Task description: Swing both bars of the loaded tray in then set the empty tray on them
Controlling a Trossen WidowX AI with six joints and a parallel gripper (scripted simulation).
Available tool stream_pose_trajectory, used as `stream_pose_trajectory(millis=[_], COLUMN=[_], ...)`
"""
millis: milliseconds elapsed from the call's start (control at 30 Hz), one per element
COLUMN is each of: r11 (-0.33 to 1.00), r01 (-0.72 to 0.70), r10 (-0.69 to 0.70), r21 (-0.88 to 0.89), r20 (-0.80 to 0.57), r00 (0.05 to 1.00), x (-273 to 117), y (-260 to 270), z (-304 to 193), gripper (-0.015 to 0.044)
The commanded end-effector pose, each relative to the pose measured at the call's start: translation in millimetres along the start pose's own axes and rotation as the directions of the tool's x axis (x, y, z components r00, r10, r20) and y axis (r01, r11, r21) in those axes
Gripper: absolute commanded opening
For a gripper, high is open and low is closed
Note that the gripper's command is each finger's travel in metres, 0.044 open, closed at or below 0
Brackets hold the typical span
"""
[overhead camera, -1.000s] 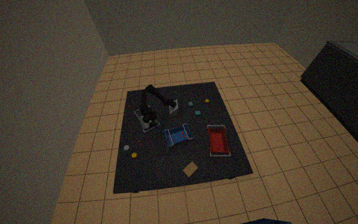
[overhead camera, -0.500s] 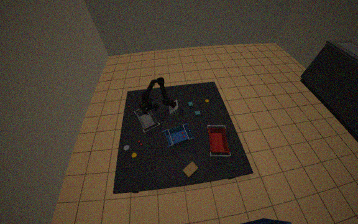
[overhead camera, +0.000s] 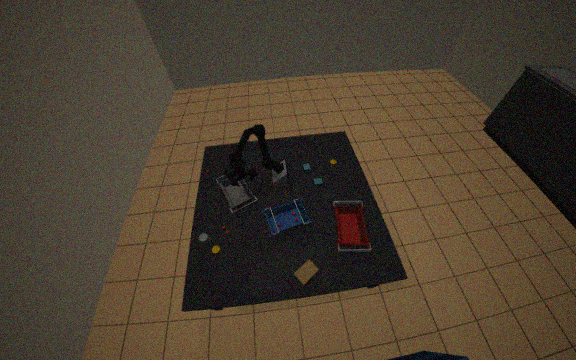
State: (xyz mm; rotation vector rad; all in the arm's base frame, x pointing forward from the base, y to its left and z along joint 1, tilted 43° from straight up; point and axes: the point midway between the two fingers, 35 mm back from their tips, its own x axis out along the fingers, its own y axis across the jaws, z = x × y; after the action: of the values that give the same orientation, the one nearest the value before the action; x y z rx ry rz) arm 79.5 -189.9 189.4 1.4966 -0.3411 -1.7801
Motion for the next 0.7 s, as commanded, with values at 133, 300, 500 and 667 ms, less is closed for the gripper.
stream_pose_trajectory(millis=[133, 300, 500, 667], r11=[1.000, 1.000, 1.000, 1.000], r01=[0.013, 0.011, 0.007, 0.007], r10=[-0.013, -0.011, -0.007, -0.007], r21=[-0.009, -0.010, -0.012, -0.012], r20=[0.001, 0.002, 0.005, 0.005], r00=[1.000, 1.000, 1.000, 1.000], x=[29, 45, 62, 63], y=[-3, -4, -6, -6], z=[-1, 0, 3, 3], gripper=[0.0440, 0.0440, 0.0440, 0.0440])
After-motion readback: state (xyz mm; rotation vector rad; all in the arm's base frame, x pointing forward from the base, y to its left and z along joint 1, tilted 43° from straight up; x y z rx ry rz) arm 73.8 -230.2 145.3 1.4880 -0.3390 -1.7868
